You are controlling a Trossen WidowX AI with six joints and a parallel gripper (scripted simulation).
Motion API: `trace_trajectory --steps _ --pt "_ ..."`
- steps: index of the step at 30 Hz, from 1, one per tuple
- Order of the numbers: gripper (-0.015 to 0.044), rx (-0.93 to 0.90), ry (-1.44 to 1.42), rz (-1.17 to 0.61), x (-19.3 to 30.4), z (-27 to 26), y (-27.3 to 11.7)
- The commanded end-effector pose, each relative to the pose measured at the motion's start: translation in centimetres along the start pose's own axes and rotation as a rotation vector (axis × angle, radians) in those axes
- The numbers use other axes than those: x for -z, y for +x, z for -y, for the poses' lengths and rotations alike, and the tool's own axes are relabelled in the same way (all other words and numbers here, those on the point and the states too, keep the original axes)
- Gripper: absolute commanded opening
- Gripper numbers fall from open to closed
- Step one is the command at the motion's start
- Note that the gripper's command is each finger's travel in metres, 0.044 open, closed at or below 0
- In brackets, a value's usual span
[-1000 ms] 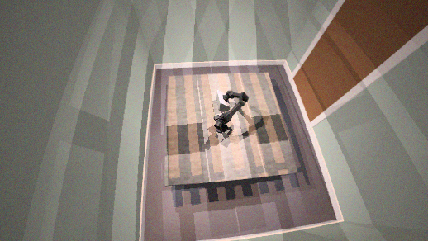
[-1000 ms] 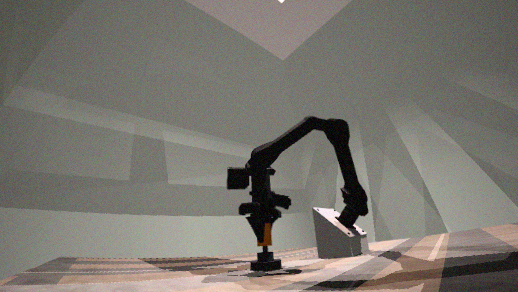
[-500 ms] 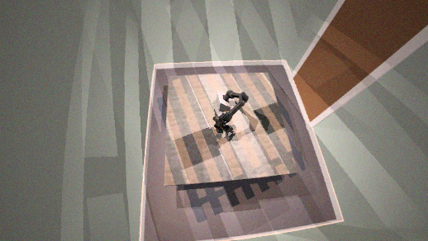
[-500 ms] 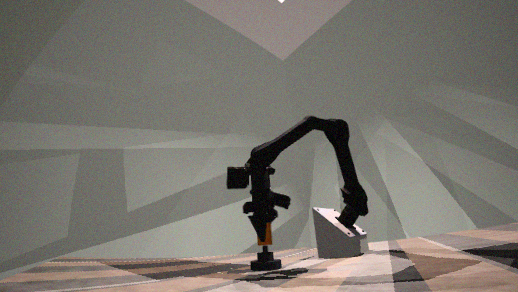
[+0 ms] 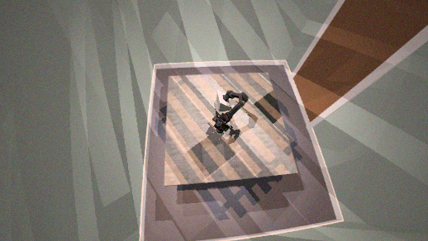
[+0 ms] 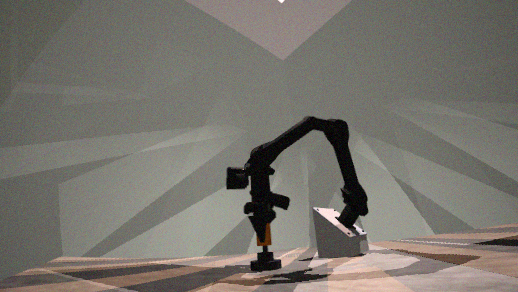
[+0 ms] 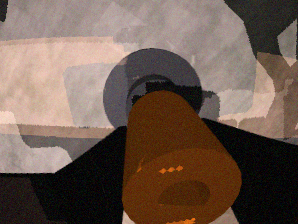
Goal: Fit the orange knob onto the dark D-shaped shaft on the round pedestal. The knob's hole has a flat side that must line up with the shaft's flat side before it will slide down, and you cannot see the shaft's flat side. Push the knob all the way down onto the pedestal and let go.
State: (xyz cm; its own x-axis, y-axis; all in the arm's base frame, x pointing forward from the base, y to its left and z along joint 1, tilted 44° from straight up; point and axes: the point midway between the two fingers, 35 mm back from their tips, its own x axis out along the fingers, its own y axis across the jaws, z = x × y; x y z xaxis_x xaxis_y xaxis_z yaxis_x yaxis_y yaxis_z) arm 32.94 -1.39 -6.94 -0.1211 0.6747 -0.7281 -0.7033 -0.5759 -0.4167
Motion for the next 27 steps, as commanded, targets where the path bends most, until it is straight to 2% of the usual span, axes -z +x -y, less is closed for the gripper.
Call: trace_trajectory --steps 1,27 --pt "0.0 -0.001 -0.004 -0.005 -0.08 -0.1 -0.11" --pt "0.0 0.0 -0.004 -0.005 0.1 0.05 -0.1"
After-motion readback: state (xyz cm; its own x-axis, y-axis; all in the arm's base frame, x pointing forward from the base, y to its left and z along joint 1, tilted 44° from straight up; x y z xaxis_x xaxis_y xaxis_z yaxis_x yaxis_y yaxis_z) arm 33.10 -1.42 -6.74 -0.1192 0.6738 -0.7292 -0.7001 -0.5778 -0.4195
